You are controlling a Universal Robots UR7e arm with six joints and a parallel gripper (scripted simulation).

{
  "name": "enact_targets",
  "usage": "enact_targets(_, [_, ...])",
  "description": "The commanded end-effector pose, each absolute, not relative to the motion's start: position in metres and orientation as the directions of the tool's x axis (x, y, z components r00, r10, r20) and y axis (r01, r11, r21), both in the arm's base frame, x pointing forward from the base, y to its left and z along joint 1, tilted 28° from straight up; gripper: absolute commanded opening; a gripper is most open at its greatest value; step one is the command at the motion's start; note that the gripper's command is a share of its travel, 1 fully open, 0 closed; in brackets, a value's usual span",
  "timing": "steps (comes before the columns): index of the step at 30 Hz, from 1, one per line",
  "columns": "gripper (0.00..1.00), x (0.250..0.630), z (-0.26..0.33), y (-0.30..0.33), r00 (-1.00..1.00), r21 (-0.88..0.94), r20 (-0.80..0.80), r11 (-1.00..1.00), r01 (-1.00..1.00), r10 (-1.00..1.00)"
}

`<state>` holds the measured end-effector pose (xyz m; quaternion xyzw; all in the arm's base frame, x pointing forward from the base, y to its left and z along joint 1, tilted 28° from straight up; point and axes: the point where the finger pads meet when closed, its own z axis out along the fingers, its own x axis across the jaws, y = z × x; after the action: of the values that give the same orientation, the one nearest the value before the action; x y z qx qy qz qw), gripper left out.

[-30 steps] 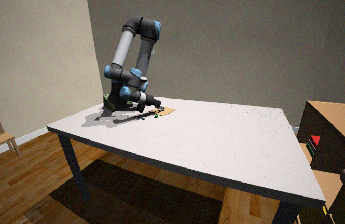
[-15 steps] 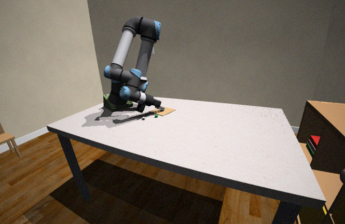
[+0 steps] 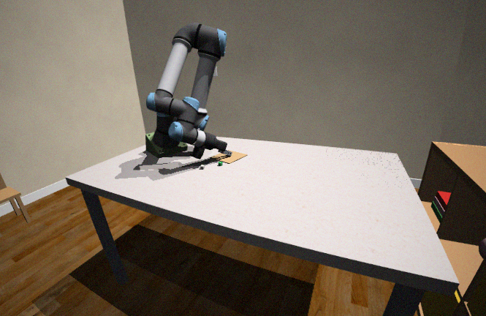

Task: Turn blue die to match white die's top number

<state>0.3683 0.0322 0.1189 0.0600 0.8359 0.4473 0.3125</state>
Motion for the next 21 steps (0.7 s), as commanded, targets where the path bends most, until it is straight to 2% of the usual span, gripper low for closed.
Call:
enact_targets(1, [0.40,0.3680,0.1180,0.0338,-0.799,0.789,-0.465,0.588,-0.178,0.381])
enact_targets(5, [0.40,0.3680,0.1180,0.0338,-0.799,0.789,-0.465,0.588,-0.178,0.381])
enact_targets(6, [0.46,0.3680,0.1180,0.0338,-0.799,0.789,-0.465,0.588,-0.178,0.381])
enact_targets(8, [0.46,0.3680,0.1180,0.0338,-0.799,0.789,-0.465,0.588,-0.178,0.381])
enact_targets(9, [0.52,0.3680,0.1180,0.0338,-0.799,0.789,-0.465,0.588,-0.178,0.381])
enact_targets(11, [0.52,0.3680,0.1180,0.0338,-0.799,0.789,-0.465,0.588,-0.178,0.381])
enact_targets(12, [0.58,0.3680,0.1180,0.0338,-0.799,0.789,-0.465,0.588,-0.178,0.381])
enact_targets(14, [0.58,0.3680,0.1180,0.0338,-0.799,0.789,-0.465,0.588,-0.178,0.381])
enact_targets(15, [0.64,0.3680,0.1180,0.0338,-0.799,0.789,-0.465,0.588,-0.178,0.381])
enact_targets(21, [0.64,0.3680,0.1180,0.0338,-0.799,0.789,-0.465,0.588,-0.178,0.381])
